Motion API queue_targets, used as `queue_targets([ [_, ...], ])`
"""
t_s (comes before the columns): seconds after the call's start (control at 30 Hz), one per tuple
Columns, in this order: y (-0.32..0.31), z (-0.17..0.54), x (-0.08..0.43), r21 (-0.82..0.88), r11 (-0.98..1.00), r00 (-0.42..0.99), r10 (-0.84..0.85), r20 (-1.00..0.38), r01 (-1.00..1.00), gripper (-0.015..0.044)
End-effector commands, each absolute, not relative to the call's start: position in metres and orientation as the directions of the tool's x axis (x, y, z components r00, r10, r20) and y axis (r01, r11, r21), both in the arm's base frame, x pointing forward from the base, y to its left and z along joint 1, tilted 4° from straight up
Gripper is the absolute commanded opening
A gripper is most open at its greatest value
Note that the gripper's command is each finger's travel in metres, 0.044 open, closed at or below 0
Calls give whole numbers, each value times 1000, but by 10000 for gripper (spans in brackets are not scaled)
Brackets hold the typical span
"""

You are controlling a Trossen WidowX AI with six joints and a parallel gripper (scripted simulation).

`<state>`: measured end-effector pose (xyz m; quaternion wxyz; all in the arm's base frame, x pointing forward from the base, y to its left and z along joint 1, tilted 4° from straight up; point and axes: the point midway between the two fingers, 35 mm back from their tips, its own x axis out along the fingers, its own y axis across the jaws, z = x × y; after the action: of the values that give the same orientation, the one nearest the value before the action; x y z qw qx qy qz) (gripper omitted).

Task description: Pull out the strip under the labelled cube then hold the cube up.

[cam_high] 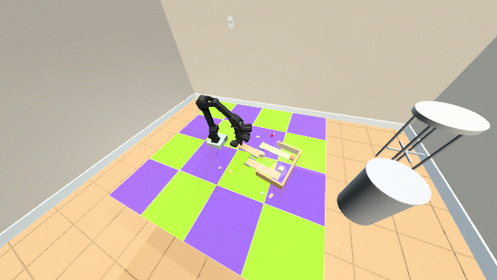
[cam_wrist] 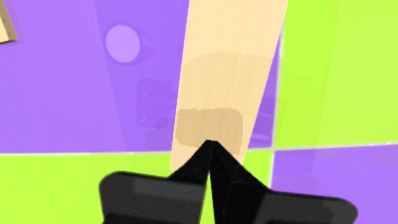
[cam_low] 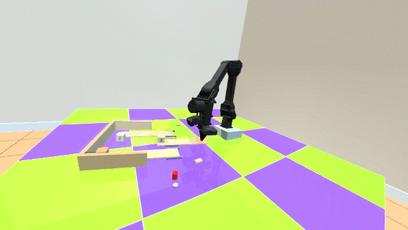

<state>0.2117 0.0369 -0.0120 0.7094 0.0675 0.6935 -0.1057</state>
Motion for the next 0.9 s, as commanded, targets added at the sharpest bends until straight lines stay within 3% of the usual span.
queue_targets([
  [0.0, 37, -16, 204, -55, 969, -10, -54, -999, 243, 0],
  [0.57, 39, 30, 213, -54, 969, -9, -54, -999, 243, 0],
  [0.87, 29, 30, 246, -55, 980, -6, -55, -998, 194, 236],
])
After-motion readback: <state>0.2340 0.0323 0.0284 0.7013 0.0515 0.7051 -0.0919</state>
